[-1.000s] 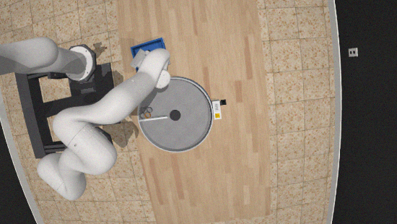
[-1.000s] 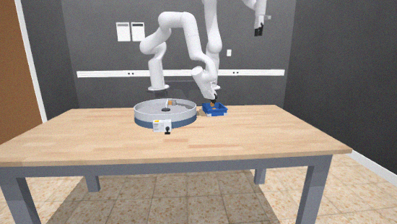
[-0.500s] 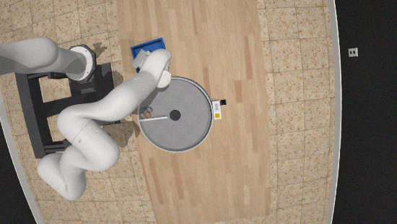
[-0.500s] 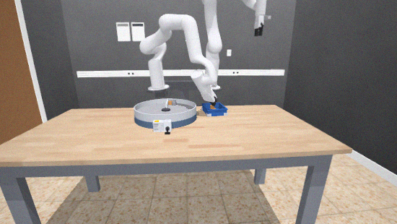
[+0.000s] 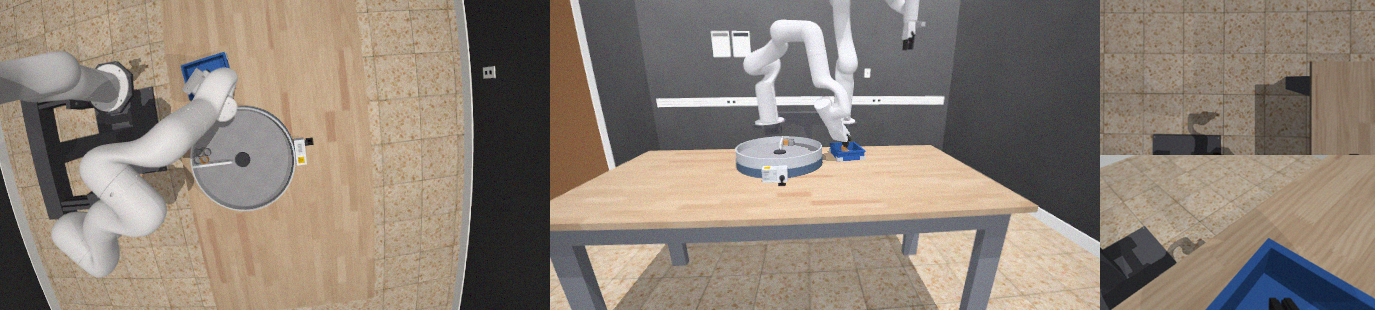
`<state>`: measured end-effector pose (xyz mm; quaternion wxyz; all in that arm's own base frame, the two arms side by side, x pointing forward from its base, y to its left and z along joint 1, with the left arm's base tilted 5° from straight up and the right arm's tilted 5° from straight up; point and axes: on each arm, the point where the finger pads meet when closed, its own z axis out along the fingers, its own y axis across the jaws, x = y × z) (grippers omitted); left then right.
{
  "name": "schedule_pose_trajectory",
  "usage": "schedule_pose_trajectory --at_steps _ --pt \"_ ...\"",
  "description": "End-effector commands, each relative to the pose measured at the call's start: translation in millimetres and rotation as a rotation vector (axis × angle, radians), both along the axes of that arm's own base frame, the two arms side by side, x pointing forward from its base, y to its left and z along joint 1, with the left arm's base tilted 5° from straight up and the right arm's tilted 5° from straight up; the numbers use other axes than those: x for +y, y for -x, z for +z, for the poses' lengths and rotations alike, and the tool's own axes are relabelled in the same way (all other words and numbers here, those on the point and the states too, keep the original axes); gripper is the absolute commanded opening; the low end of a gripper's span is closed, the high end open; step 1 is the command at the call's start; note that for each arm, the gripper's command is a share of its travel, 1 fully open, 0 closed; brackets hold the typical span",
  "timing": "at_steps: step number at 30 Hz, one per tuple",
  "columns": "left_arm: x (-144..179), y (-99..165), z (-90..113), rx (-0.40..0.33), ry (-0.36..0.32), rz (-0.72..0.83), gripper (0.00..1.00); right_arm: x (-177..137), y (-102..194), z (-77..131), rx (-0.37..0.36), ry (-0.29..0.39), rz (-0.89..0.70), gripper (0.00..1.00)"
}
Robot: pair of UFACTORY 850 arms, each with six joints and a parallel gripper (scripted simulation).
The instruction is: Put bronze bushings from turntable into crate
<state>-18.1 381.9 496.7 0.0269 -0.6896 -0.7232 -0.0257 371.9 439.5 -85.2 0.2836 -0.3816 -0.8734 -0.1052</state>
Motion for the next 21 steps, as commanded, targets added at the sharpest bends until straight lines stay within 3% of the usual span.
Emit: schedule_pose_trajectory --at_steps 1,21 --pt "0.4 0.0 1.1 0.0 -0.002 0.0 1.0 0.7 -0.7 0.8 -0.001 -0.001 0.0 0.0" --pt "0.4 0.0 1.1 0.0 -0.002 0.0 1.0 0.4 -0.9 -2.5 -0.001 -0.001 0.0 0.0"
